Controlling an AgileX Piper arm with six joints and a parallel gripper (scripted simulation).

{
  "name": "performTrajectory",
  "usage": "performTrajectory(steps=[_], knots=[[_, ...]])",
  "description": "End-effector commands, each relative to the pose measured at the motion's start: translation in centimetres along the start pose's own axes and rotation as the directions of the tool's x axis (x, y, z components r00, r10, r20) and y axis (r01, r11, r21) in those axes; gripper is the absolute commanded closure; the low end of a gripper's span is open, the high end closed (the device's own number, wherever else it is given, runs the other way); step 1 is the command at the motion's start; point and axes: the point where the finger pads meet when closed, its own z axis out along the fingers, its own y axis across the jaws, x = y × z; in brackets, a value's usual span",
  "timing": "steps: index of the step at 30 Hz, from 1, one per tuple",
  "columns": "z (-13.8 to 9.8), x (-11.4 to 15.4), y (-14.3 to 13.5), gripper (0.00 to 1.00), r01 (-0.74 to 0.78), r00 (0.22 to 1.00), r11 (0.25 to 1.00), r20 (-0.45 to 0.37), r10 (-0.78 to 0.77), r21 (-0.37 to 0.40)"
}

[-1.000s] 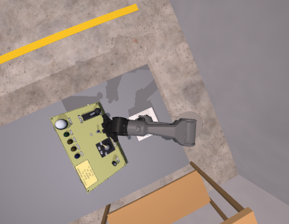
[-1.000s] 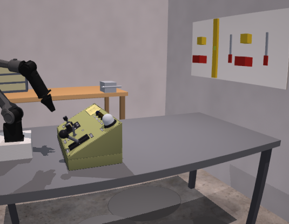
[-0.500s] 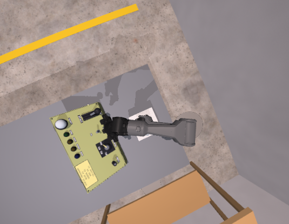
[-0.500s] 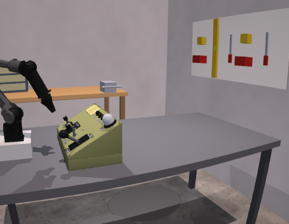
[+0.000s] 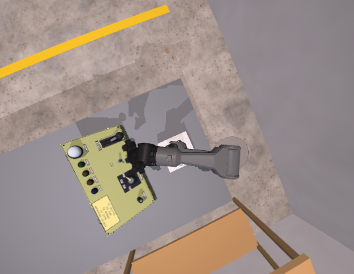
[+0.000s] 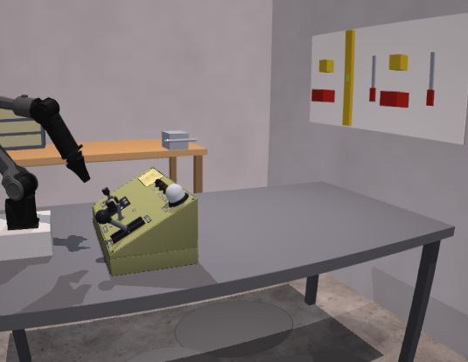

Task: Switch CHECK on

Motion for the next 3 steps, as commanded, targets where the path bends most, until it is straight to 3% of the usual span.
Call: performTrajectory(steps=[1,3], knots=[[-0.05,-0.05,-0.01,0.0,0.0,1.0,1.0,0.002,0.0,0.0],[-0.05,-0.05,-0.01,0.0,0.0,1.0,1.0,0.002,0.0,0.0]])
